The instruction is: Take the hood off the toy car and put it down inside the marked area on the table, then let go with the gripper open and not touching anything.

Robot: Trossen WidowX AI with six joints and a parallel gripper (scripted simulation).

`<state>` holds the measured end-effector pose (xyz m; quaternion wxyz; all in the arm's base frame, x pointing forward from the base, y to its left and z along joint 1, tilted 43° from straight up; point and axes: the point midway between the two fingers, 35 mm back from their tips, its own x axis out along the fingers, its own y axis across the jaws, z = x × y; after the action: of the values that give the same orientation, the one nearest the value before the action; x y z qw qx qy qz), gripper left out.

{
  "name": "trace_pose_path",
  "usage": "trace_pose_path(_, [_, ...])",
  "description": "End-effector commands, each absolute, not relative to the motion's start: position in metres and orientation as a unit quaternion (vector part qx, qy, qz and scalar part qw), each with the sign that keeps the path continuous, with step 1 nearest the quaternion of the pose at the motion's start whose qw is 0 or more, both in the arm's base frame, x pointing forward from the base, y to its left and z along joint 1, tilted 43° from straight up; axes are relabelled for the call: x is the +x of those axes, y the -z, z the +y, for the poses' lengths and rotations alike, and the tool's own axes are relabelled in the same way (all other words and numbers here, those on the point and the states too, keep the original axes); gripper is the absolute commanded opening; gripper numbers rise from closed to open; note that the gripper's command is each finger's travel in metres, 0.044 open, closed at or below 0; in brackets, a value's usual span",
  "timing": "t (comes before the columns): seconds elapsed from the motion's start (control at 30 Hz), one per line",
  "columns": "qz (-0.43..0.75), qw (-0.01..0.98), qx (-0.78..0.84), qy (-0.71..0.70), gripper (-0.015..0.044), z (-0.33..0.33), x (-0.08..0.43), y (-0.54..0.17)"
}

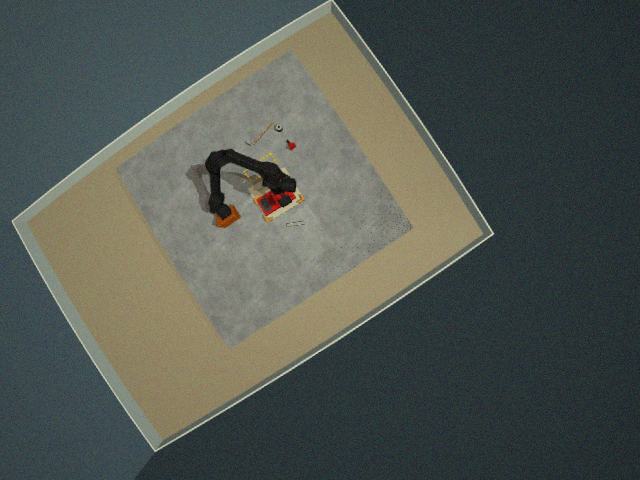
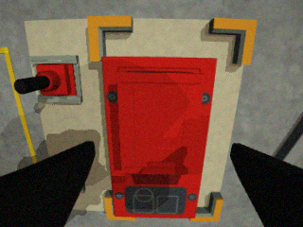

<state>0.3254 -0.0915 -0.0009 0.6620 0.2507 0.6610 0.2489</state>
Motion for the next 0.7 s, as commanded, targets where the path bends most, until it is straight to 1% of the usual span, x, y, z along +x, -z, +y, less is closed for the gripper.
trace_pose_path(0.0, [0.663, 0.658, 0.255, -0.249, 0.0440, -0.087, 0.324, 0.005])
trace_pose_path(0.67, [0.663, 0.658, 0.255, -0.249, 0.0440, -0.075, 0.323, 0.018])
